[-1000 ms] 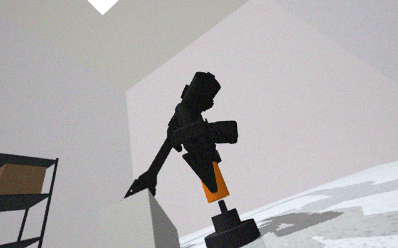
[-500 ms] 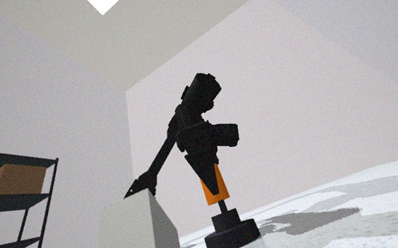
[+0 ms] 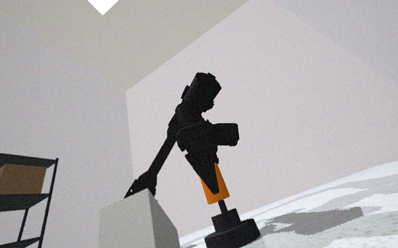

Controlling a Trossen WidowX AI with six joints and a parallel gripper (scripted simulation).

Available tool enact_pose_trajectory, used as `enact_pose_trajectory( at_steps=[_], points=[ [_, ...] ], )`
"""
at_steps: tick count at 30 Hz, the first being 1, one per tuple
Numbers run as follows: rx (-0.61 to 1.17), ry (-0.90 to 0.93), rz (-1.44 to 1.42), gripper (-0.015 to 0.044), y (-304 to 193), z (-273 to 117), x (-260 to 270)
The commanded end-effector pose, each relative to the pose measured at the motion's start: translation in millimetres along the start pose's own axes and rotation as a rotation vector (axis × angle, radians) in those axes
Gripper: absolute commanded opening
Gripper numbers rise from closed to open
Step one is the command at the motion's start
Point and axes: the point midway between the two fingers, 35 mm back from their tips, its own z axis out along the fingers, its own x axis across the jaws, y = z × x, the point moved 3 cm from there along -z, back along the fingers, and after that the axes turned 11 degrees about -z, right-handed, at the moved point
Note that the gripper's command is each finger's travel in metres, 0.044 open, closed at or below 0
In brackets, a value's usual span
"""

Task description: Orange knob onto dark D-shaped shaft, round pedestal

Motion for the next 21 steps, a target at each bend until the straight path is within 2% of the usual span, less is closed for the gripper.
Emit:
enact_pose_trajectory(
  at_steps=[1,7,21],
  points=[
    [-0.001,-0.003,-0.03,0.0,0.8,-2.6,-0.8],
    [0.0,-0.003,-0.213,0.0,-0.4,-1.0,-0.5],
    [0.0,-0.003,-0.213,0.0,-0.2,1.6,-0.4]
  ],
)
